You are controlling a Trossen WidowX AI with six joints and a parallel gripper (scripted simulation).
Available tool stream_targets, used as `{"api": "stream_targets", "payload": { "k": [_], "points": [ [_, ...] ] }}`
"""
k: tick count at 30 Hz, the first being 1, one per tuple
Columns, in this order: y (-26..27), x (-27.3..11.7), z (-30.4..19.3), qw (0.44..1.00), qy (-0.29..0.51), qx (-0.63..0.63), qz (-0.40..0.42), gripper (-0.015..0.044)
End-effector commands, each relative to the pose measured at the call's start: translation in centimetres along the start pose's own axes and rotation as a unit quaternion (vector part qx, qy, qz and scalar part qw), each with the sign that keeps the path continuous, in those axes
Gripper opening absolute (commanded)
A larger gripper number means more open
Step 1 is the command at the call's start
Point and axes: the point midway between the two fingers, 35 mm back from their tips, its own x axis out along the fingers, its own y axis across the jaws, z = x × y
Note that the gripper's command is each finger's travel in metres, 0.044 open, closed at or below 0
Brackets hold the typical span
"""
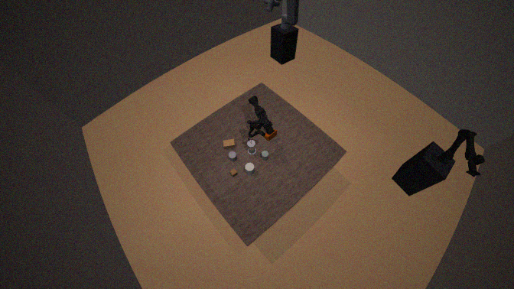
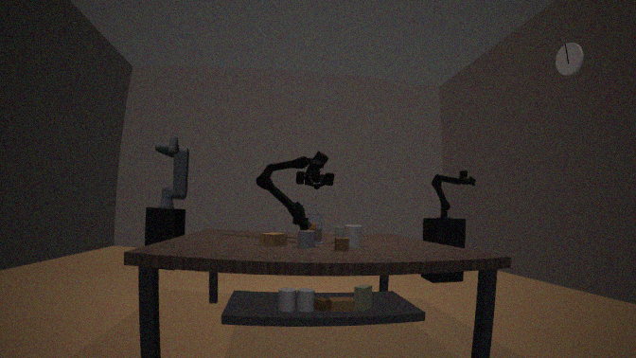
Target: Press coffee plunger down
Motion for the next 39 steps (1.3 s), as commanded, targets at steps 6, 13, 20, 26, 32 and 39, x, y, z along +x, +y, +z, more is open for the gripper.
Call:
{"api": "stream_targets", "payload": {
  "k": [6, 13, 20, 26, 32, 39],
  "points": [
    [0.0, 0.1, -0.2, 1.000, -0.001, 0.000, 0.000, 0.0128],
    [0.1, 0.8, -1.1, 1.000, 0.001, 0.000, 0.001, 0.0128],
    [0.2, 1.5, -2.0, 1.000, 0.002, 0.000, 0.002, 0.0128],
    [0.2, 2.1, -2.8, 1.000, 0.003, 0.000, 0.003, 0.0128],
    [0.3, 2.6, -3.6, 1.000, 0.003, 0.000, 0.003, 0.0128],
    [0.3, 3.3, -4.5, 1.000, 0.003, 0.000, 0.003, 0.0128]
  ]
}}
